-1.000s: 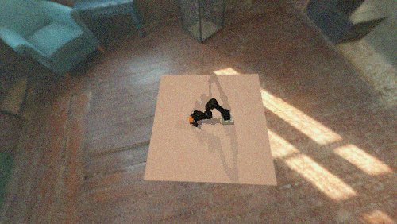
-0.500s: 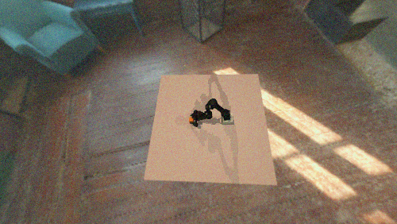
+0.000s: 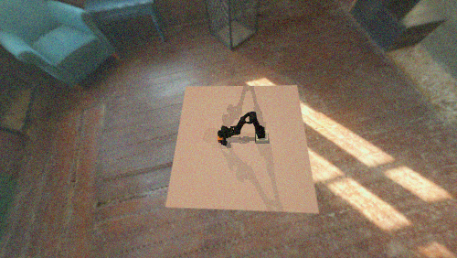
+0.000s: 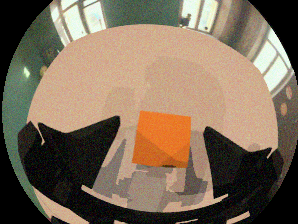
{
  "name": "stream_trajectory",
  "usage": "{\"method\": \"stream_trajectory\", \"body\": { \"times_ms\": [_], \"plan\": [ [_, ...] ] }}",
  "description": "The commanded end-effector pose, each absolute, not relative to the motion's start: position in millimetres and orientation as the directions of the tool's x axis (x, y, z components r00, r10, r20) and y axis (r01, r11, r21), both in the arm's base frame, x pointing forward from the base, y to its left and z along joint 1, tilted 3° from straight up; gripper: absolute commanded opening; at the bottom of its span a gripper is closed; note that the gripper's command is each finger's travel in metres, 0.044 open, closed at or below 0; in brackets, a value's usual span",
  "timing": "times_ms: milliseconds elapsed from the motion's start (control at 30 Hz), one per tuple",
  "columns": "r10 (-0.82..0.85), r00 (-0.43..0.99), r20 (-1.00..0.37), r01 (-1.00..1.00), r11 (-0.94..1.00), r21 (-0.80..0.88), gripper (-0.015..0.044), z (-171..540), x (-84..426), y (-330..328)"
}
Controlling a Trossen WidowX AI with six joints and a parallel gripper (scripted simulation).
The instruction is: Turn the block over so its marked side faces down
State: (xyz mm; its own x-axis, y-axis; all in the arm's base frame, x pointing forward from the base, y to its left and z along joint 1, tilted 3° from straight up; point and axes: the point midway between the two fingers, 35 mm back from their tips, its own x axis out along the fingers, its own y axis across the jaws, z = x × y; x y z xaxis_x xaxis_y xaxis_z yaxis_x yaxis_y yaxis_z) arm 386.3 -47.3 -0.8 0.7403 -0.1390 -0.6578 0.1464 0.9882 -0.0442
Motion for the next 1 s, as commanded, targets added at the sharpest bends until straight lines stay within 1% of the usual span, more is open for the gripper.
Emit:
{"method": "stream_trajectory", "body": {
  "times_ms": [0,533,767,967],
  "plan": [
    [-0.124,0.564,-0.817,0.160,0.986,-0.039,0.0440,53,364,-44],
    [-0.120,0.531,-0.839,0.160,0.986,-0.040,0.0440,58,362,-43],
    [-0.093,0.339,-0.936,0.157,0.987,-0.041,0.0440,66,383,-45],
    [-0.065,0.157,-0.985,0.158,0.987,-0.040,0.0440,77,393,-47]
  ]
}}
